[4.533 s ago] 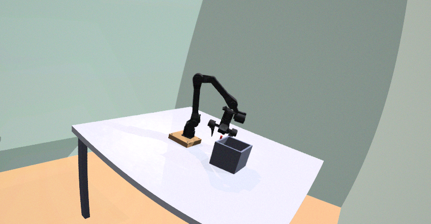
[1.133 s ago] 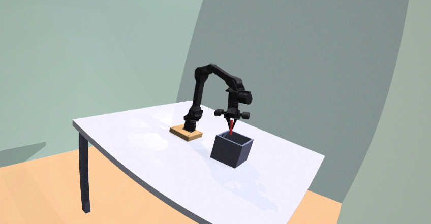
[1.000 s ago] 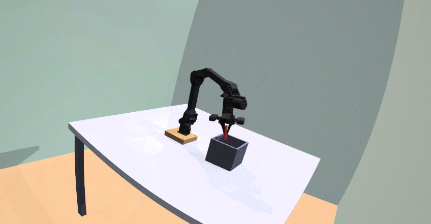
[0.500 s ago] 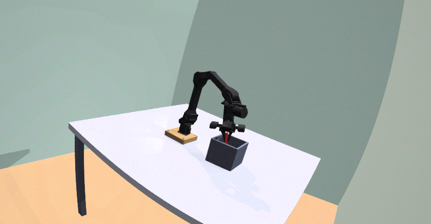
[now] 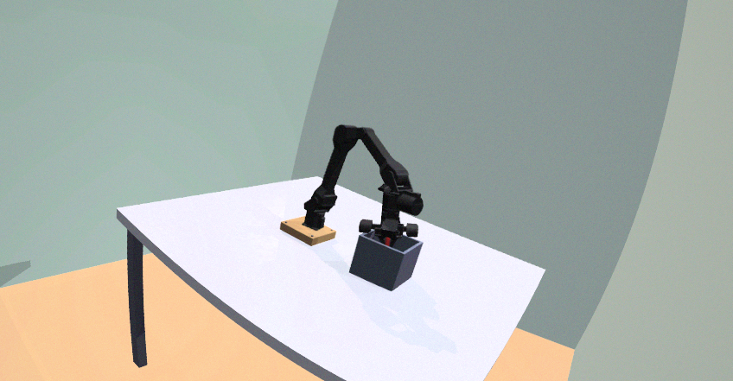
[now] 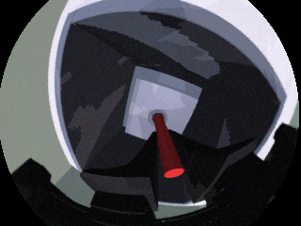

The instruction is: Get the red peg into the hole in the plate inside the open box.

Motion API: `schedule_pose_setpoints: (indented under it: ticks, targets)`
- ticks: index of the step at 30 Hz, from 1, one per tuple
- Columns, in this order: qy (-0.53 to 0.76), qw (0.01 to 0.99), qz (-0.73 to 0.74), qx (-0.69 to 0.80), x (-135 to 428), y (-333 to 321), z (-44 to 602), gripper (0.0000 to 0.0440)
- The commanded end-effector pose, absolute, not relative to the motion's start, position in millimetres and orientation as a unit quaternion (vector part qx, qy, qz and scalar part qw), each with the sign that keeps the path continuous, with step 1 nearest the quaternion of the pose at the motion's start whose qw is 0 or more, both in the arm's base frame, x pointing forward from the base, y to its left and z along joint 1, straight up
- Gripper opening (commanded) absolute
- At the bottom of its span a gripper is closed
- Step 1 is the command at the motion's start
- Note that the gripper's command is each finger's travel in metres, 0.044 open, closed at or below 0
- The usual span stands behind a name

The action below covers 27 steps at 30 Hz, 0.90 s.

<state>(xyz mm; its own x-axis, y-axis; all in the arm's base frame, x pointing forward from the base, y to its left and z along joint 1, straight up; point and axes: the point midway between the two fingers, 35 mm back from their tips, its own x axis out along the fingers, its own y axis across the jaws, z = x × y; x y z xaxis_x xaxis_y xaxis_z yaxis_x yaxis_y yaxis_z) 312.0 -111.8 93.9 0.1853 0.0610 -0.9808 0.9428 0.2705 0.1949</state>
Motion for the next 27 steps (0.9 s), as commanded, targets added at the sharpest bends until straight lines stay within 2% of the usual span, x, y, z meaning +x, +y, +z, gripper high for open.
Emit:
schedule_pose_setpoints:
  ticks: [1, 3, 7, 9, 27]
  targets:
    - [0.534, 0.601, -0.361, 0.472, 313, -111, 82, 0.0000]
    - [0.537, 0.603, -0.360, 0.467, 314, -111, 78, 0.0010]
    - [0.549, 0.598, -0.361, 0.459, 311, -111, 70, 0.0113]
    - [0.554, 0.594, -0.362, 0.457, 310, -111, 68, 0.0144]
    - [0.554, 0.584, -0.336, 0.490, 316, -128, 93, 0.0159]
